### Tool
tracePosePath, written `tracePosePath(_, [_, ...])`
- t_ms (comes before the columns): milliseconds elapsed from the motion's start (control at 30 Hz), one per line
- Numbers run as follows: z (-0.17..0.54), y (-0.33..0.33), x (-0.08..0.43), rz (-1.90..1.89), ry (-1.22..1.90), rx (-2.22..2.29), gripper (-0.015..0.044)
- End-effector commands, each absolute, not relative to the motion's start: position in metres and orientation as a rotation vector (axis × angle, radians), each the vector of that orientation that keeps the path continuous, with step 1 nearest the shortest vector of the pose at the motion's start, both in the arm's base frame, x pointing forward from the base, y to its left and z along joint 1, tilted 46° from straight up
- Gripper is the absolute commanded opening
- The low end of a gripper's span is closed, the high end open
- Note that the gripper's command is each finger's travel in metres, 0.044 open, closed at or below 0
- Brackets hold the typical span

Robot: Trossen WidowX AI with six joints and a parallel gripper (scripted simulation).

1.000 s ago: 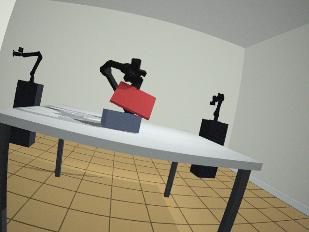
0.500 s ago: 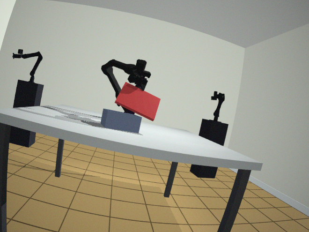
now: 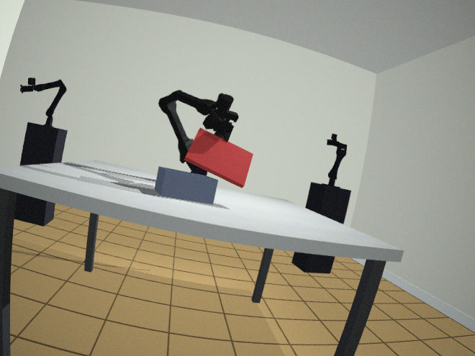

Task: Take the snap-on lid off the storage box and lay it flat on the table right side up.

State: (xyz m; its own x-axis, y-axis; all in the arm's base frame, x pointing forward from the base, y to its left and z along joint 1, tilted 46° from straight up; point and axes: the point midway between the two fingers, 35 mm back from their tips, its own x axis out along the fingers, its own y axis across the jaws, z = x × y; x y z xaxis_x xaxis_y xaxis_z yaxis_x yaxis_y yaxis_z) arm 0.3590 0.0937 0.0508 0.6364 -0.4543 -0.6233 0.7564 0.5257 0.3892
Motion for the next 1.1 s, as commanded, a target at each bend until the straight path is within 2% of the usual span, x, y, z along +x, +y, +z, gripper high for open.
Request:
tracePosePath(0, [0.046,0.103,0.359,-0.753,0.478,0.703,0.0000])
tracePosePath(1067, [0.004,0.150,0.347,-0.752,0.479,0.707,0.0000])
